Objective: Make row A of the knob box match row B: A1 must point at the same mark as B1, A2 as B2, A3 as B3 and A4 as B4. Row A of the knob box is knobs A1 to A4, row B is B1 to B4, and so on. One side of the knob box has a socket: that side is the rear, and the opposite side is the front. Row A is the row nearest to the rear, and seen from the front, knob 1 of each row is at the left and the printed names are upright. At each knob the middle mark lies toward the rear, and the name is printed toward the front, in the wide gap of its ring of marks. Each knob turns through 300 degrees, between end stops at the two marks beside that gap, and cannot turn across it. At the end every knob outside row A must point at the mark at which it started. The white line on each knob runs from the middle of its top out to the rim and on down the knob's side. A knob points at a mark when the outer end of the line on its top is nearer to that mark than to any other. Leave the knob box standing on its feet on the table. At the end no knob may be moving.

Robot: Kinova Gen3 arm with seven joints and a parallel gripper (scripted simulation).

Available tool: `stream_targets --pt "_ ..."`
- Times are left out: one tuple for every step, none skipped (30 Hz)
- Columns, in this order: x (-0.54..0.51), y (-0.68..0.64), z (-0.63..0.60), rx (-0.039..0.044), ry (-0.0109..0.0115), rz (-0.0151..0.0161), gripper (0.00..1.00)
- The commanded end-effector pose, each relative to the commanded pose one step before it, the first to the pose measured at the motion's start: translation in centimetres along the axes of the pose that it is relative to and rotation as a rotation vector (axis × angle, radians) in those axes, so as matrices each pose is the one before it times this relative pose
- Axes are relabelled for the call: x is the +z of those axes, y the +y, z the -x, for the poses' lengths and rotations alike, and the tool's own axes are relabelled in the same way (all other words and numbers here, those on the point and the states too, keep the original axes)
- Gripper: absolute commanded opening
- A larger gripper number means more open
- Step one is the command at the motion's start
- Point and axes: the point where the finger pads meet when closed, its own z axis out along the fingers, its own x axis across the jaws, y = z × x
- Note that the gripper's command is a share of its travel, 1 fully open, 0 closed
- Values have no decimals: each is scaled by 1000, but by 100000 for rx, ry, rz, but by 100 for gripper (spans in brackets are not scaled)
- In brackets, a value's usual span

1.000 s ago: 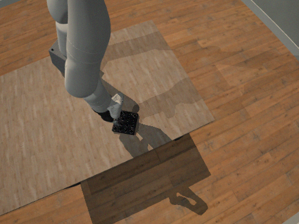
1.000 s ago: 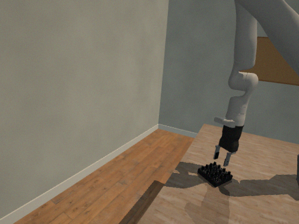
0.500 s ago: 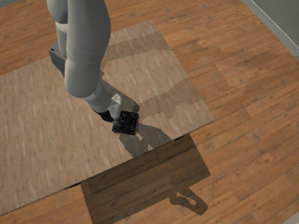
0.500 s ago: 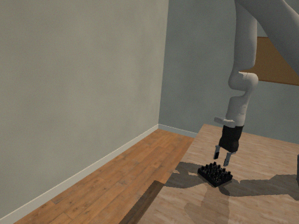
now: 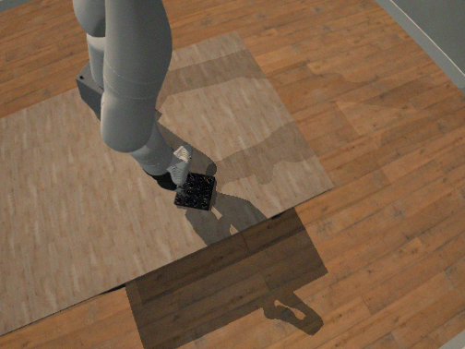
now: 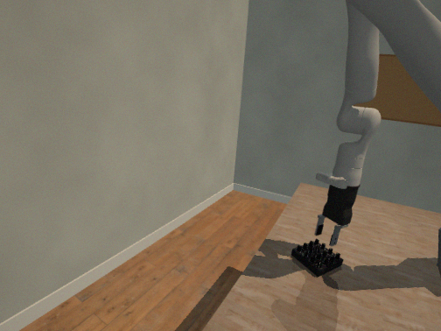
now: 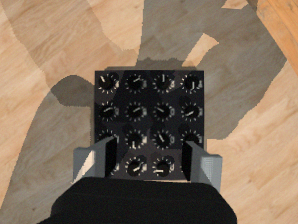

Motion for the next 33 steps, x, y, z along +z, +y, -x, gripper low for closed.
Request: stream_targets --pt "-36 -16 -34 14 100 -64 100" --pt "0 3 0 0 0 0 100" --pt "0 0 0 0 0 0 100" --pt "0 0 0 0 0 0 100" --pt "0 8 0 0 0 -1 100" --pt "0 16 0 0 0 -1 100" --pt "1 24 -1 0 0 -2 100" --pt "1 35 -1 0 1 -3 100" --pt "1 46 -1 0 2 -4 100" --pt "1 58 -2 0 3 -5 100" --pt "1 70 -2 0 4 -6 100" --pt "1 82 -3 0 7 -7 100" --pt "1 95 -3 -1 10 -8 100" --pt "2 114 -4 0 4 -4 100" --pt "3 134 -4 0 -3 1 100" --pt "3 146 -5 0 1 0 100" --pt "2 157 -6 0 5 -1 100" --pt "4 174 -5 0 -5 2 100" --pt "3 183 -6 0 1 0 100" --pt "0 0 0 0 0 0 100" --pt "0 0 0 0 0 0 100" --pt "3 193 -6 0 2 0 100" --pt "4 205 -6 0 -3 1 100" --pt "3 210 -7 0 5 0 100" --pt "5 220 -7 0 -4 1 100" --pt "4 222 -7 0 3 0 100" --pt "5 228 -7 0 -2 1 100" --pt "4 228 -7 0 1 0 100" --pt "4 228 -7 0 0 1 100" --pt "4 226 -7 0 0 1 100" --pt "4 221 -7 0 1 0 100" --pt "4 217 -7 0 -2 1 100" --pt "3 206 -7 0 4 0 100"
